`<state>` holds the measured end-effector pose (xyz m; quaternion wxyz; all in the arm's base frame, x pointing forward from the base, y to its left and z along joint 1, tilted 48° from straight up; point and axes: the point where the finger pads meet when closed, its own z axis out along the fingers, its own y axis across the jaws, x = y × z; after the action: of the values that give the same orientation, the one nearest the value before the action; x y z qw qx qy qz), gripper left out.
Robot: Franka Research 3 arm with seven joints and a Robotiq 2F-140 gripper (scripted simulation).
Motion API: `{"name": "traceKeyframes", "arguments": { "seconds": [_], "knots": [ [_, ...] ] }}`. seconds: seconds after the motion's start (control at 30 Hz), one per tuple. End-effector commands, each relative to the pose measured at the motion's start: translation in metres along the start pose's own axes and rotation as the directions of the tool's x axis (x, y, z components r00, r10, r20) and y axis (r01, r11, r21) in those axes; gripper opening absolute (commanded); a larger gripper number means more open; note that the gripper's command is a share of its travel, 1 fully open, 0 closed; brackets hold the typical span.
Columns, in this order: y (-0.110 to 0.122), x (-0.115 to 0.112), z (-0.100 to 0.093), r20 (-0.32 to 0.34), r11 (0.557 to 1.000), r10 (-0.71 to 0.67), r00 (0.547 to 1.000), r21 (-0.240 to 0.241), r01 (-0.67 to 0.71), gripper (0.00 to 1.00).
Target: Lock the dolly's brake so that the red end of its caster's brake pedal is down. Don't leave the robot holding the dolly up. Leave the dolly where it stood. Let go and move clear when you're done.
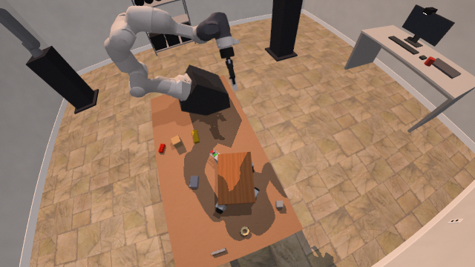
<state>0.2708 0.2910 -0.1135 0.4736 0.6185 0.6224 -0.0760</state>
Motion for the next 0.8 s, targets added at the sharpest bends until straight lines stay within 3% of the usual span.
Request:
{"name": "traceKeyframes", "arguments": {
  "seconds": [0.0,0.53,0.57,0.63,0.73,0.77],
  "knots": [
    [0.0,0.0,0.0,0.0,1.0,0.0,1.0,0.0,0.0,1.0],
    [0.0,0.0,0.0,0.0,1.0,0.0,1.0,0.0,0.0,1.0],
    [0.0,0.0,0.0,0.0,1.0,-0.001,1.0,0.001,0.001,0.0],
    [0.008,-0.004,0.006,0.006,1.0,-0.022,1.0,0.016,0.022,0.0],
    [0.043,-0.026,0.04,0.021,0.986,-0.132,0.991,0.102,0.13,0.0],
    [0.043,-0.026,0.04,0.021,0.986,-0.132,0.991,0.102,0.13,0.0]
  ]
}}
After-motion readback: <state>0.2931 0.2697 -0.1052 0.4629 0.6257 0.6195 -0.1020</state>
